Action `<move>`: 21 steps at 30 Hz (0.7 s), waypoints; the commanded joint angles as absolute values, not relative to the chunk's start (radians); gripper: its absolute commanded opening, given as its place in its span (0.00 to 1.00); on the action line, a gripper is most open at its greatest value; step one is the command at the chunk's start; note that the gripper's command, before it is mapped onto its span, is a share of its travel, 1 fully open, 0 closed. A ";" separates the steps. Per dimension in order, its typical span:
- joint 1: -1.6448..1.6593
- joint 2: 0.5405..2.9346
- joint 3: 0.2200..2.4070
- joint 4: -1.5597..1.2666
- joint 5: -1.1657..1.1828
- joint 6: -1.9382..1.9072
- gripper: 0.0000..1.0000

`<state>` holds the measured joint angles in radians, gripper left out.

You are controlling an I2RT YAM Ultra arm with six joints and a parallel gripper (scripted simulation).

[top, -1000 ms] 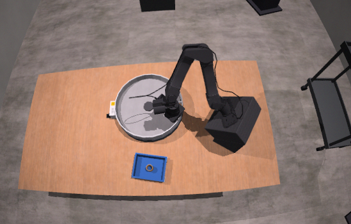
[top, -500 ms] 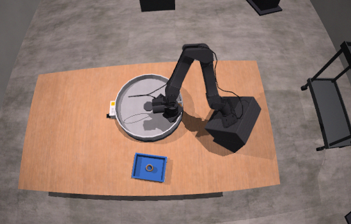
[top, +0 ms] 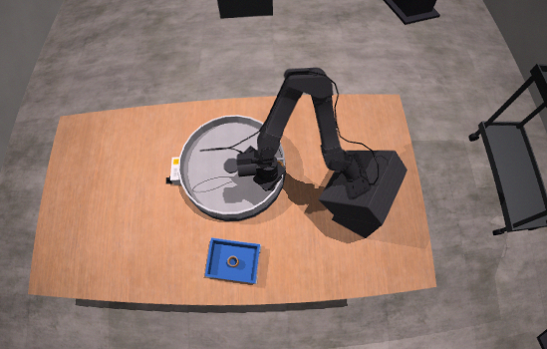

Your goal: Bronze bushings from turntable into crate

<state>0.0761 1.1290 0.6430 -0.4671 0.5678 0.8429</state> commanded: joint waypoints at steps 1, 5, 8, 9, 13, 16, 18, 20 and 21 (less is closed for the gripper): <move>0.088 1.116 0.664 -0.451 0.569 0.837 0.15; 0.088 1.117 0.665 -0.452 0.569 0.838 0.15; 0.091 1.134 0.672 -0.454 0.571 0.840 0.15; 0.092 1.143 0.673 -0.455 0.571 0.841 0.15; 0.091 1.110 0.675 -0.459 0.572 0.842 0.15; 0.091 1.118 0.676 -0.460 0.572 0.842 0.15; 0.091 1.118 0.676 -0.460 0.572 0.842 0.15; 0.091 1.118 0.676 -0.460 0.572 0.842 0.15; 0.091 1.118 0.676 -0.460 0.572 0.842 0.15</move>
<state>0.0761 1.1362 0.6487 -0.4664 0.5678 0.8429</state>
